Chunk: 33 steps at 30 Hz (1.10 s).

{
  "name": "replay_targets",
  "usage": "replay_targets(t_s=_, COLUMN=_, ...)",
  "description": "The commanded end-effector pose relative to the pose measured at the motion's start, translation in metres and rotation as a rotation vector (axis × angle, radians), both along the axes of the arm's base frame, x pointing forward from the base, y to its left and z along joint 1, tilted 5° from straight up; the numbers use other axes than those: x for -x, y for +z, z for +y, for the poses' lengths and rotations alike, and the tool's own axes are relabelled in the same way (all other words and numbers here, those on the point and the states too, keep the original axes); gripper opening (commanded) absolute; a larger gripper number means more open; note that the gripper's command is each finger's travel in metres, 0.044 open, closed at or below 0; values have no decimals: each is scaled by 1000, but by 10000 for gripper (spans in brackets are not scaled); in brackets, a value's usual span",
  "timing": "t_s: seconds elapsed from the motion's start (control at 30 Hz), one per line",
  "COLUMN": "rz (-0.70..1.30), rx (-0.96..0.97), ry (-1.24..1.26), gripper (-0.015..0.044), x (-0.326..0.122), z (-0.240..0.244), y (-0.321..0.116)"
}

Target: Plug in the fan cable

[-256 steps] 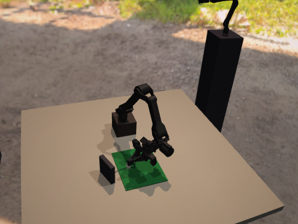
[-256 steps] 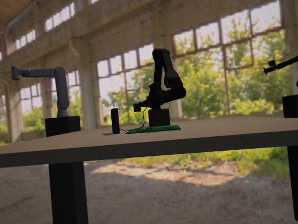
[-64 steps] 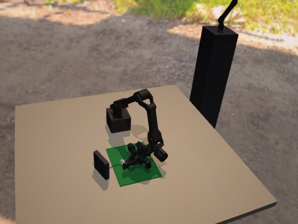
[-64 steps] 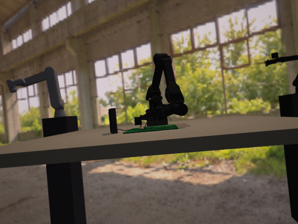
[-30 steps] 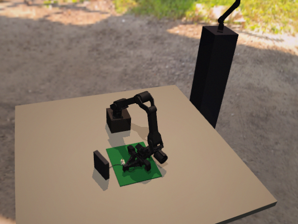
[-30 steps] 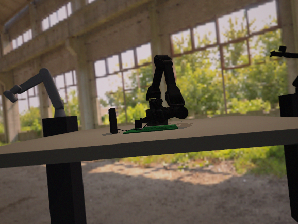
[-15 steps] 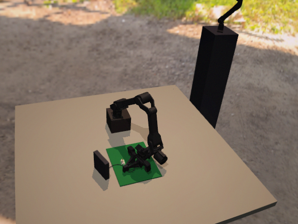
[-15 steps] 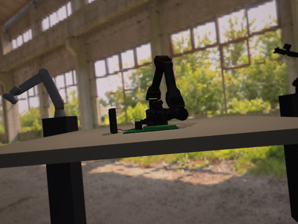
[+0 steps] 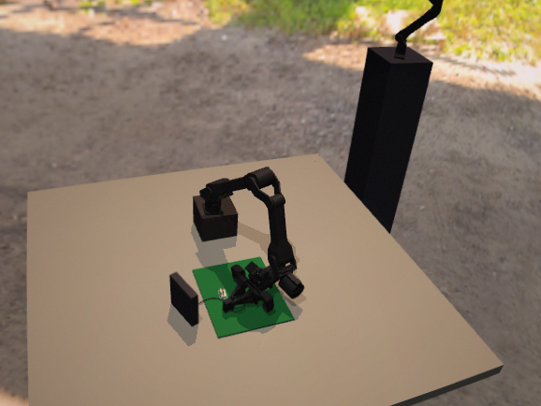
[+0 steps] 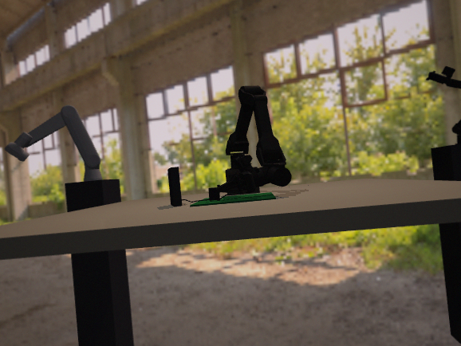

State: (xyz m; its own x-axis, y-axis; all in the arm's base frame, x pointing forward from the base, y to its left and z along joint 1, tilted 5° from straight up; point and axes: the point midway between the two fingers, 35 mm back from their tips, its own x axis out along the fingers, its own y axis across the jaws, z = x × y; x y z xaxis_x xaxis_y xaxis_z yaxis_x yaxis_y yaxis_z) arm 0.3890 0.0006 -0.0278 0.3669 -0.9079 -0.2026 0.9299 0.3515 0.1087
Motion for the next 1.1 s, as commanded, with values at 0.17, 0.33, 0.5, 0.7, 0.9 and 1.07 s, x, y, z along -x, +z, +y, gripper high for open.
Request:
replay_targets(t_s=0.17, rz=0, rx=0, ry=0, gripper=0, x=0, z=0, y=0)
replay_targets(t_s=0.33, rz=0, rx=0, ry=0, gripper=0, x=0, z=0, y=0)
replay_targets(t_s=0.5, rz=0, rx=0, ry=0, gripper=0, x=0, z=0, y=0)
replay_targets(t_s=0.7, rz=0, rx=0, ry=0, gripper=0, x=0, z=0, y=0)
replay_targets(t_s=0.9, rz=0, rx=0, ry=0, gripper=0, x=0, z=0, y=0)
replay_targets(t_s=1.07, rz=0, rx=0, ry=0, gripper=53, x=0, z=0, y=0)
